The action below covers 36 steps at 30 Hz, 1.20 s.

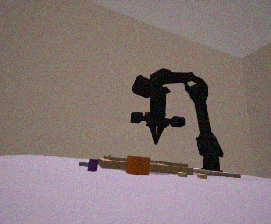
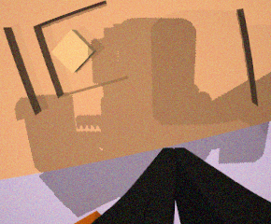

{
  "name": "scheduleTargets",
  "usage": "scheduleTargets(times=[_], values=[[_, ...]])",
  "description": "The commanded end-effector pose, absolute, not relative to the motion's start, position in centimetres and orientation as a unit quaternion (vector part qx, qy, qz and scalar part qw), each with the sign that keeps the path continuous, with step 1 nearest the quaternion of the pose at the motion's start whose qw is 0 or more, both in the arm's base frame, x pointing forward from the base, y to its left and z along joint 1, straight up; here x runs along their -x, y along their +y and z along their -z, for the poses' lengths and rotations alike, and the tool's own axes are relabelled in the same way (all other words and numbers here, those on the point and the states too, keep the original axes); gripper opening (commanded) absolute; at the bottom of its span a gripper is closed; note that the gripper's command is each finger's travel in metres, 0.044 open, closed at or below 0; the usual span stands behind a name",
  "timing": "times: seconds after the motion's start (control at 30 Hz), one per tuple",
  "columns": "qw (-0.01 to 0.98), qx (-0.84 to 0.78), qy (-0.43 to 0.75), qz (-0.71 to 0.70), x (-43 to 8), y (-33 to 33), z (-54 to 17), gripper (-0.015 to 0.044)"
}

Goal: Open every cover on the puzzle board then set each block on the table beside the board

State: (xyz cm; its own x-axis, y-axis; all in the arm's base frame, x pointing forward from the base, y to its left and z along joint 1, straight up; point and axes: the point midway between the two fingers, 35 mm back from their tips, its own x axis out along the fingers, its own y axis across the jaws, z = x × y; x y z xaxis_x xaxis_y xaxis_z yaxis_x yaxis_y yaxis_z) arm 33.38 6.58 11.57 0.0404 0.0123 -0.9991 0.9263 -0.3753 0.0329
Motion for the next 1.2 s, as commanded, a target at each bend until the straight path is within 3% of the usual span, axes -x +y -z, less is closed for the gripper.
scheduleTargets(times=[0.0, 0.17, 0.67, 0.87, 1.17], values=[[0.535, -0.483, 0.520, 0.458, -34.6, 4.1, -11.6, 0.0000], [0.626, -0.356, 0.606, 0.337, -35.4, 1.9, -11.6, 0.0000], [0.703, -0.158, 0.677, 0.149, -36.3, -1.5, -11.7, 0.0000], [0.657, -0.296, 0.632, 0.284, -36.6, -3.9, -11.7, 0.0000], [0.493, -0.527, 0.469, 0.509, -36.8, -9.0, -11.6, 0.0000]])
